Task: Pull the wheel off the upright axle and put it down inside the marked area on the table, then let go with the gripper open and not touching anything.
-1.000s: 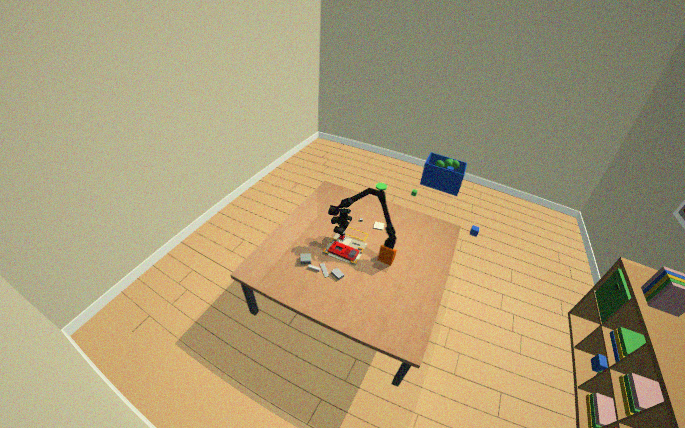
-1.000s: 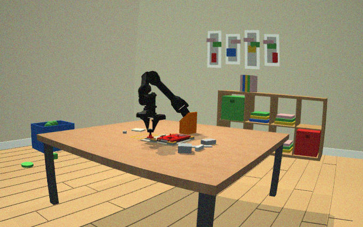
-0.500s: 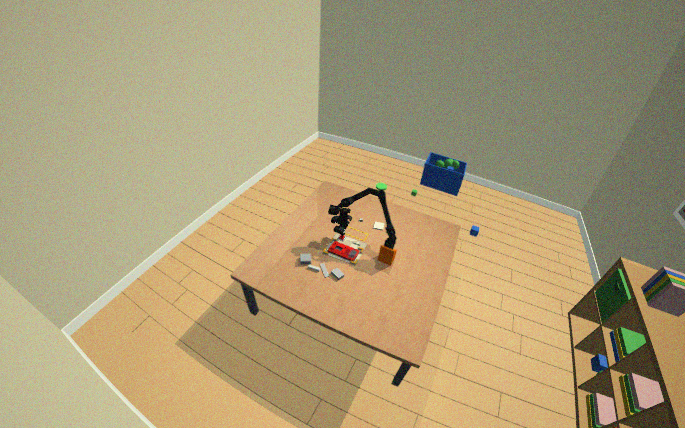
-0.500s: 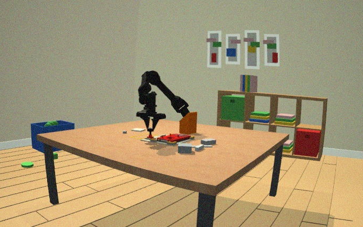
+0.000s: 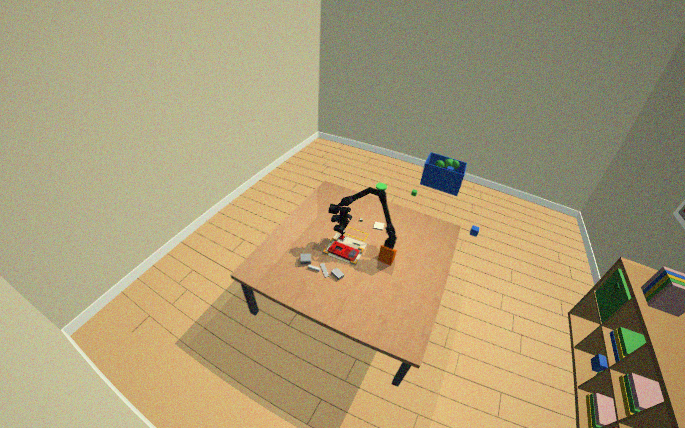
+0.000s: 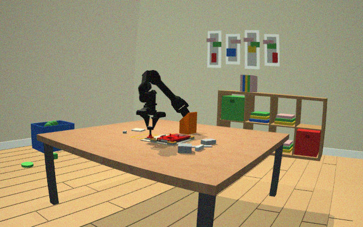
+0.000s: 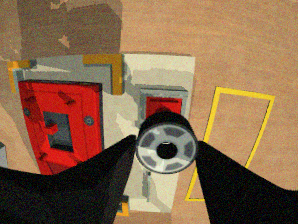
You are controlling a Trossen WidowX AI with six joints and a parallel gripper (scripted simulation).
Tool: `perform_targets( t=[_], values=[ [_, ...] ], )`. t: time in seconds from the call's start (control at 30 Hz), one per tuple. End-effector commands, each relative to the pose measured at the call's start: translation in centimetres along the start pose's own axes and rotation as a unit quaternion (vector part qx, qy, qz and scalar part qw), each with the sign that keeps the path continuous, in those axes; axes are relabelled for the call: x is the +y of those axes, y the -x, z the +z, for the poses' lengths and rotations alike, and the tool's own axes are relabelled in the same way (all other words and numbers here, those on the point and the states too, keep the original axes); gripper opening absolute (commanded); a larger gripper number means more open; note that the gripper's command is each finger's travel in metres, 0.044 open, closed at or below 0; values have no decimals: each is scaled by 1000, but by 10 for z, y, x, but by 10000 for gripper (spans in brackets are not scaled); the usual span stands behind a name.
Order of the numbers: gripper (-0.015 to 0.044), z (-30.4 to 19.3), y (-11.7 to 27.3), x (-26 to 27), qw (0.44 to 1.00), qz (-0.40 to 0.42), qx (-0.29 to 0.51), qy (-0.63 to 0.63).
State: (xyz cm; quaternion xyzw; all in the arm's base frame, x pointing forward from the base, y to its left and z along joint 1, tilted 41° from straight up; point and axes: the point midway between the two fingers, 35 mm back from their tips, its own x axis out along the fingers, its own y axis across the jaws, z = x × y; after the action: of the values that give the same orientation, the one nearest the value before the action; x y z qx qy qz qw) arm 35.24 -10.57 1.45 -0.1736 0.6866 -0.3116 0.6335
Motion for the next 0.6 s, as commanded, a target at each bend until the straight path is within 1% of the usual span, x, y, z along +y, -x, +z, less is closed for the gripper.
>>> perform_targets(
  t=[0.0,0.23,0.47,0.57],
  values=[
    [0,0,3,0,1000,2,-2,-2],
    [0,0,7,0,1000,2,-2,-2],
    [0,-2,35,0,1000,2,-2,-2],
    [0,-3,39,0,1000,2,-2,-2]
  ],
)
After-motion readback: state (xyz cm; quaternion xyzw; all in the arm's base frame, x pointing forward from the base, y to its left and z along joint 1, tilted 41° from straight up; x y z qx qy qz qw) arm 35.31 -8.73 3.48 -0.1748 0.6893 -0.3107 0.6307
